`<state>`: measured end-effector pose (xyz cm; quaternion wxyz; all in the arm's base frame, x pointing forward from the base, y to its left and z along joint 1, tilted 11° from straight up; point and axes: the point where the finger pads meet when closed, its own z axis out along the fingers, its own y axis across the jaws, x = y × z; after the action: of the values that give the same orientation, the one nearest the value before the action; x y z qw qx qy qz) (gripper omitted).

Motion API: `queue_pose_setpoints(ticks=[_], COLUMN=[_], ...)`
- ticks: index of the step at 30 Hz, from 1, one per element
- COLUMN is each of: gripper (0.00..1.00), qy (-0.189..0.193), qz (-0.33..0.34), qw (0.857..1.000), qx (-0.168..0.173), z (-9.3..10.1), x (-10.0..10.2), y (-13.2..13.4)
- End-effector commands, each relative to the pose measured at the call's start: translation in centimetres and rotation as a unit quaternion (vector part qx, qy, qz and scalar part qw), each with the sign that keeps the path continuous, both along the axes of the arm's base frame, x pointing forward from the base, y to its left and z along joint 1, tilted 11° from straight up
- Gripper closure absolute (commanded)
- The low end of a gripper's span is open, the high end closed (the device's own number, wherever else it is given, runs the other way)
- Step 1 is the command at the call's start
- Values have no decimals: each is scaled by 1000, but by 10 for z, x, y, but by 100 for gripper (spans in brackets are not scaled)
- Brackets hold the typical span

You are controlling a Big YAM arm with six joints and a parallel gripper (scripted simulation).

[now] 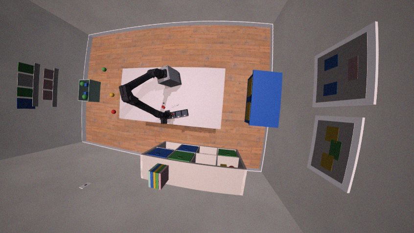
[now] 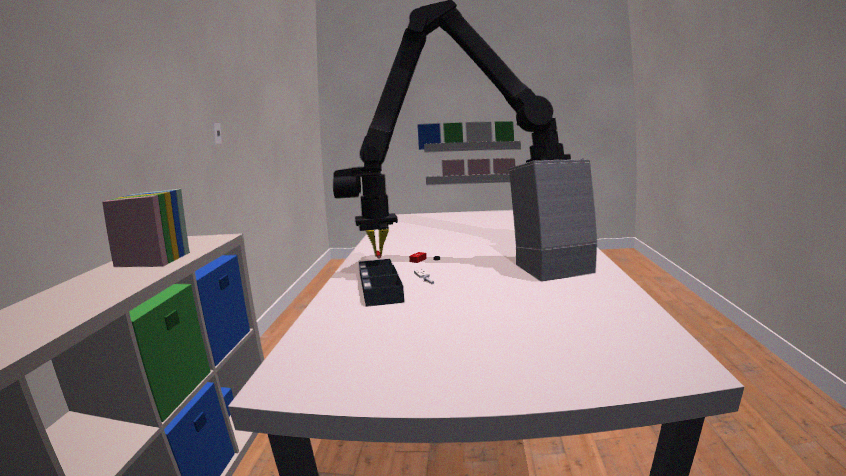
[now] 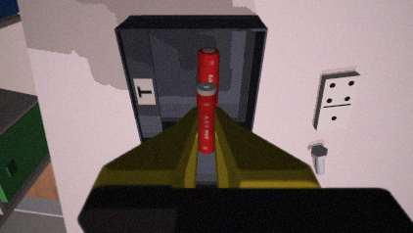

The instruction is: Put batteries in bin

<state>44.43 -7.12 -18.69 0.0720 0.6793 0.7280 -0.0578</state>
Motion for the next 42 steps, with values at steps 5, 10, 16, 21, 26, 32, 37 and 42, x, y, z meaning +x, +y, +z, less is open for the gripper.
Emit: queue_pose_setpoints(ticks=[5, 10, 16, 21, 26, 32, 37, 42], gripper=[96, 96, 96, 96, 96, 77, 77, 77], qy=[-11, -11, -9, -9, -2, -9, -9, -9], qz=[2, 0, 5, 1, 3, 1, 1, 1], qw=[1000, 1000, 1000, 1000, 1000, 1000, 1000, 1000], qx=[-4, -4, -4, -3, -3, -3, -3, -3], z=[-16, -23, -17, -16, -15, -15, -15, -14], x=[14, 14, 17, 14, 9, 13, 13, 13], y=[-8, -12, -7, -6, -9, -6, -6, -6])
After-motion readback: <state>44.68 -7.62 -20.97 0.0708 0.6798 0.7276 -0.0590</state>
